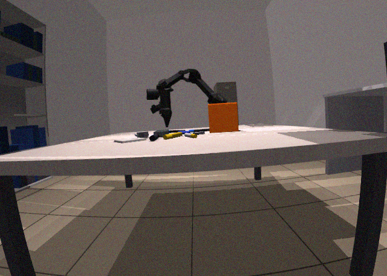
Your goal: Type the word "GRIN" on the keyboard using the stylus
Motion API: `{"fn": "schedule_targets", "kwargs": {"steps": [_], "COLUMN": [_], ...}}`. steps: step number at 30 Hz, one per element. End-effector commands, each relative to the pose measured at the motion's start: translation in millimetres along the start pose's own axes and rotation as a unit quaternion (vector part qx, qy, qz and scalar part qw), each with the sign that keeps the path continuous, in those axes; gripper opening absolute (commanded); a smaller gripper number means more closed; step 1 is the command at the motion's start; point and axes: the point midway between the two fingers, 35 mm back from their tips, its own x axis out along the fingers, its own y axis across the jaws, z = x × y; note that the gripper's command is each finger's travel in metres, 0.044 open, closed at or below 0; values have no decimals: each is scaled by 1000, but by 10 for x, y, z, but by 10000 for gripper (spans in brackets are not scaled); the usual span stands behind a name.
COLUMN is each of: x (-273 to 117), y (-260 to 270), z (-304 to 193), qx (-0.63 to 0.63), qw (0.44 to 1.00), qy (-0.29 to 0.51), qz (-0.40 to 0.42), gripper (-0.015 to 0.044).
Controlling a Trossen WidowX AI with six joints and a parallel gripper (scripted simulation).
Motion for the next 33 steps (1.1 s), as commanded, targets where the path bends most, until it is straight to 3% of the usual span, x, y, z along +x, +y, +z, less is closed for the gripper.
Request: {"fn": "schedule_targets", "kwargs": {"steps": [1,13,19,29,33], "x": [-9,-6,-584,-571,-558], "y": [565,671,673,679,679], "z": [-30,-44,-41,-19,-24], "qx": [-9,-9,-9,-10,-10], "qw": [1000,1000,1000,1000,1000], "qy": [0,0,0,-7,-6], "qz": [4,3,5,4,4], "gripper": [0,0,0,0,105]}}
